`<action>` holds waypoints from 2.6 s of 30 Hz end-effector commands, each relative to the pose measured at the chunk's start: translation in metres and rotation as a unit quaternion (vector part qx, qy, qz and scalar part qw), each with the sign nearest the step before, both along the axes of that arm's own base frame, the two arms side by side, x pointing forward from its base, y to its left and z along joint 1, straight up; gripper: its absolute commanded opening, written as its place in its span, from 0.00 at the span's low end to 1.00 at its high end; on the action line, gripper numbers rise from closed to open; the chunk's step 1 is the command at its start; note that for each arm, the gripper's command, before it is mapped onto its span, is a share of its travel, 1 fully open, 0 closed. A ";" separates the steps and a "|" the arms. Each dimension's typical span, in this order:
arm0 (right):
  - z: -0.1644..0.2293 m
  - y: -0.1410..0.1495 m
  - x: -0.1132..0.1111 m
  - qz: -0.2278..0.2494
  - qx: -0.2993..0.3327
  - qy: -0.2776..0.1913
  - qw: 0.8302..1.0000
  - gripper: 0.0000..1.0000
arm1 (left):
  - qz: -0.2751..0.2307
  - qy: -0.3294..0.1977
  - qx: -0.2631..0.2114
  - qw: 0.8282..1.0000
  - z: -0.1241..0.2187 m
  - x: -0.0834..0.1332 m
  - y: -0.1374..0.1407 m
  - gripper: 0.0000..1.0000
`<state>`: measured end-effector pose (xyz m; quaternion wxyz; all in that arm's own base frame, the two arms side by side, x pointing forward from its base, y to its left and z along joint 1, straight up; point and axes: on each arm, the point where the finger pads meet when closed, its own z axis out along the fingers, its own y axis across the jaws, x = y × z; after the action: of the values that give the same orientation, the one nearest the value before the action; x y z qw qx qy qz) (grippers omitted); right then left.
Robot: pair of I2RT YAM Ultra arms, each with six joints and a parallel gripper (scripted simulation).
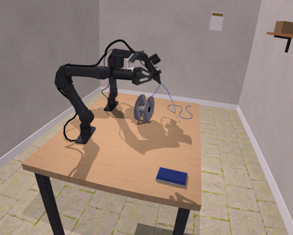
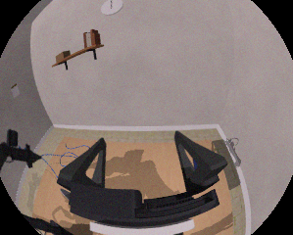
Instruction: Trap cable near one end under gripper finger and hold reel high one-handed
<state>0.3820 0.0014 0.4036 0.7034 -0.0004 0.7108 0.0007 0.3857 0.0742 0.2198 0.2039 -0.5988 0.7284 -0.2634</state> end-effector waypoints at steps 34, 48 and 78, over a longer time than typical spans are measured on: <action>-0.003 -0.002 0.003 -0.004 -0.001 0.002 1.000 1.00 | 0.009 -0.032 0.018 0.999 0.020 0.003 0.001 0.00; -0.003 -0.002 0.003 -0.004 -0.001 0.002 1.000 1.00 | 0.006 -0.037 0.019 0.999 0.025 0.006 0.000 0.00; -0.003 -0.002 0.003 -0.004 -0.001 0.002 1.000 0.77 | 0.008 -0.039 0.020 0.999 0.028 0.006 0.002 0.00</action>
<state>0.3820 0.0014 0.4036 0.7034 -0.0004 0.7108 0.0007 0.3870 0.0731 0.2189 0.2060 -0.6029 0.7250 -0.2618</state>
